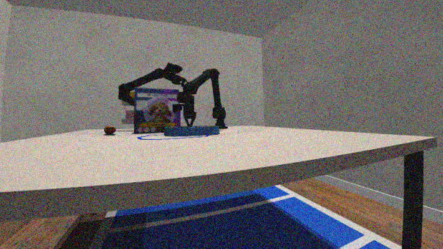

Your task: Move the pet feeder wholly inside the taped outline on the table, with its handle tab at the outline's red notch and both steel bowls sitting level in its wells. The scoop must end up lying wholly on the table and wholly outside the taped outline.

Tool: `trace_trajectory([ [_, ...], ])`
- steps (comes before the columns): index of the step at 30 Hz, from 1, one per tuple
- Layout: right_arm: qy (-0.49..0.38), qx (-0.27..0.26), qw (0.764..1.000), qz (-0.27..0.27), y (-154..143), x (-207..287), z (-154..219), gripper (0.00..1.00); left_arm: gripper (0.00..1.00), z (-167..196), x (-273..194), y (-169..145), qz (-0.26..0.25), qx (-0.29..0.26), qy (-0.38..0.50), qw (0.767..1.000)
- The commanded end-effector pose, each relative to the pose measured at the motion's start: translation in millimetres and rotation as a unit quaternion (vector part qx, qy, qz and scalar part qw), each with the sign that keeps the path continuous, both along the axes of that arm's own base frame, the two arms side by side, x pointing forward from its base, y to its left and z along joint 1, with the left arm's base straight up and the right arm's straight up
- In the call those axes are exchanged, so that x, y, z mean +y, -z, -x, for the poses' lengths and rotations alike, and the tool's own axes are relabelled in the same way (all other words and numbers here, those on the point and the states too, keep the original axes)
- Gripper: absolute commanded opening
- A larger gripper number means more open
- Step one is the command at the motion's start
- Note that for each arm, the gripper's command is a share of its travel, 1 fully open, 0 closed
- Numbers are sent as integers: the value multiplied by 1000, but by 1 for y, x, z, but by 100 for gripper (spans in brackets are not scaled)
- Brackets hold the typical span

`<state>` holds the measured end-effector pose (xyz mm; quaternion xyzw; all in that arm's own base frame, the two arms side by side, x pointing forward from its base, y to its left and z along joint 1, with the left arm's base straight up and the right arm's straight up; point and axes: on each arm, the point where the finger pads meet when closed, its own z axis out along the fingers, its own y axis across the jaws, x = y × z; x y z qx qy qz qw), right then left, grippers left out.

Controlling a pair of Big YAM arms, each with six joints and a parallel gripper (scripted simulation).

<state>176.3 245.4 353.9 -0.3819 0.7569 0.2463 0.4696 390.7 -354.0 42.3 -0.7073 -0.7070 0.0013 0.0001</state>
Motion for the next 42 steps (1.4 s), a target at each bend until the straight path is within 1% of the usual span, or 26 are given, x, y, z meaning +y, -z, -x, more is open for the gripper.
trace_trajectory([
  [1, -3, -16, 1000, -10, -18, 2, 0, 100, 10, -14, -32, -8, 7, -11, -7, 1000],
  [8, -3, -16, 1000, -10, -18, 2, 0, 100, 10, -21, -47, -8, 7, -10, -32, 999],
  [10, -3, -16, 1000, -10, -18, 2, 0, 100, 10, -23, -51, -8, 7, -11, -19, 1000],
  [16, -3, -16, 1000, -10, -18, 2, 0, 100, 10, -29, -64, -9, 7, -10, -43, 999],
  [27, -3, -16, 1000, -10, -18, 2, 0, 100, 10, -39, -85, -9, 8, -10, -57, 998],
  [42, -3, -16, 1000, -10, -18, 2, 0, 100, 10, -39, -86, -9, 8, -11, -51, 999],
])
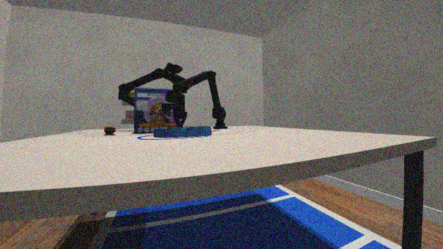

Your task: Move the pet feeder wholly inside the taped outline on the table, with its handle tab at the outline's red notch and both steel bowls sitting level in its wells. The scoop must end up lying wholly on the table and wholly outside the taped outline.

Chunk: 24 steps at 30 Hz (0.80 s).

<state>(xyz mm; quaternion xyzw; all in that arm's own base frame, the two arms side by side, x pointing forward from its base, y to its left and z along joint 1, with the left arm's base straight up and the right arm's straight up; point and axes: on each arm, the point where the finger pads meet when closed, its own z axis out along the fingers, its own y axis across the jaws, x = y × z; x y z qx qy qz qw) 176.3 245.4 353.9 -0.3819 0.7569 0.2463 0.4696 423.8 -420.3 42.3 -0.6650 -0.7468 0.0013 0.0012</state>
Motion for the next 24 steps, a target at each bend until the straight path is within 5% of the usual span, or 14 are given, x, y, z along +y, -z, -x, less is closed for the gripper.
trace_trajectory([
  [1, -3, -16, 1000, -10, -18, 2, 0, 100, 10, -6, -20, -9, 8, -12, 7, 1000],
  [24, -3, -16, 1000, -10, -18, 2, 0, 100, 10, -25, -63, -9, 9, -11, -36, 999],
])
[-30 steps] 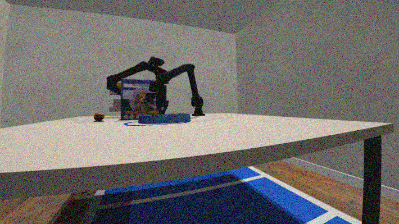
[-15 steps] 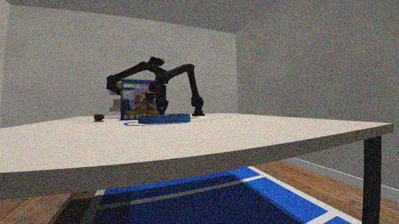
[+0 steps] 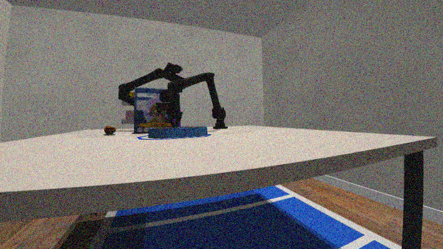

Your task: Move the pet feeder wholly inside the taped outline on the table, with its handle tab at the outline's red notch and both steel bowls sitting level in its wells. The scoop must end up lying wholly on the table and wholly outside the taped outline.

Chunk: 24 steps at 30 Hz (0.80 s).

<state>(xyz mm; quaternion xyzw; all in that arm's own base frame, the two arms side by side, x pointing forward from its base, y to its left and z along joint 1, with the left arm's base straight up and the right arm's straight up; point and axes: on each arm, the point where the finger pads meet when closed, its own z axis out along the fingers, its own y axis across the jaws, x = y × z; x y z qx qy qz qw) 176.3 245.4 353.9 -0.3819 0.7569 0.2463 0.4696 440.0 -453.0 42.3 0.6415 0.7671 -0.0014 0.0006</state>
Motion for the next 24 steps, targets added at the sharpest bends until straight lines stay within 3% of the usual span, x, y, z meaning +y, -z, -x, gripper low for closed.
trace_trajectory([
  [1, -3, -16, 1000, -10, -18, 2, 0, 100, 10, -10, -32, -9, 7, -10, -8, 1000],
  [16, -3, -16, 1000, -10, -18, 2, 0, 100, 10, -13, -39, -9, 7, -11, -4, 1000],
  [18, -3, -16, 1000, -10, -18, 2, 0, 100, 33, -13, -39, -9, 7, -11, -4, 1000],
  [24, -3, -16, 1000, -10, -18, 2, 0, 100, 33, -14, -41, -21, 15, -16, -4, 1000],
])
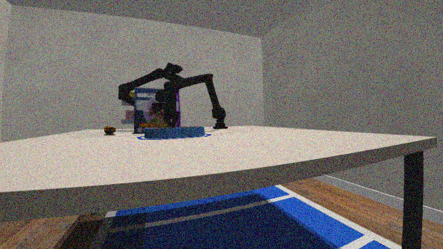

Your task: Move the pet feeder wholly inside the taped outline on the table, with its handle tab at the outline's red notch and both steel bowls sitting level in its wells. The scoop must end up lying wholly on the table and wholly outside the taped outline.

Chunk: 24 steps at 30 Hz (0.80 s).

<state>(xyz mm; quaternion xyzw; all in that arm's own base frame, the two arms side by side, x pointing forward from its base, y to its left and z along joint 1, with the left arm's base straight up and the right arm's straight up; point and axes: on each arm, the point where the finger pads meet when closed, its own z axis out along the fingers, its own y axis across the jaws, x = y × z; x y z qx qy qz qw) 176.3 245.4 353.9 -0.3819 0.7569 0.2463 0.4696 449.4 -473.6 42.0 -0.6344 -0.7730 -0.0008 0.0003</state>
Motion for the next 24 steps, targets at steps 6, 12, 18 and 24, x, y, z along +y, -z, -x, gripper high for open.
trace_trajectory([
  [6, -3, -16, 1000, -10, -18, 2, 0, 100, 33, -6, -24, -60, 39, -35, 0, 999],
  [12, -3, -16, 1000, -10, -18, 2, 0, 100, 33, -6, -25, -71, 45, -41, 4, 998],
  [18, -3, -16, 1000, -10, -18, 2, 0, 100, 33, -6, -25, -65, 40, -36, 4, 999],
  [24, -3, -16, 1000, -10, -18, 2, 0, 100, 33, -8, -21, -75, 38, -34, 3, 999],
])
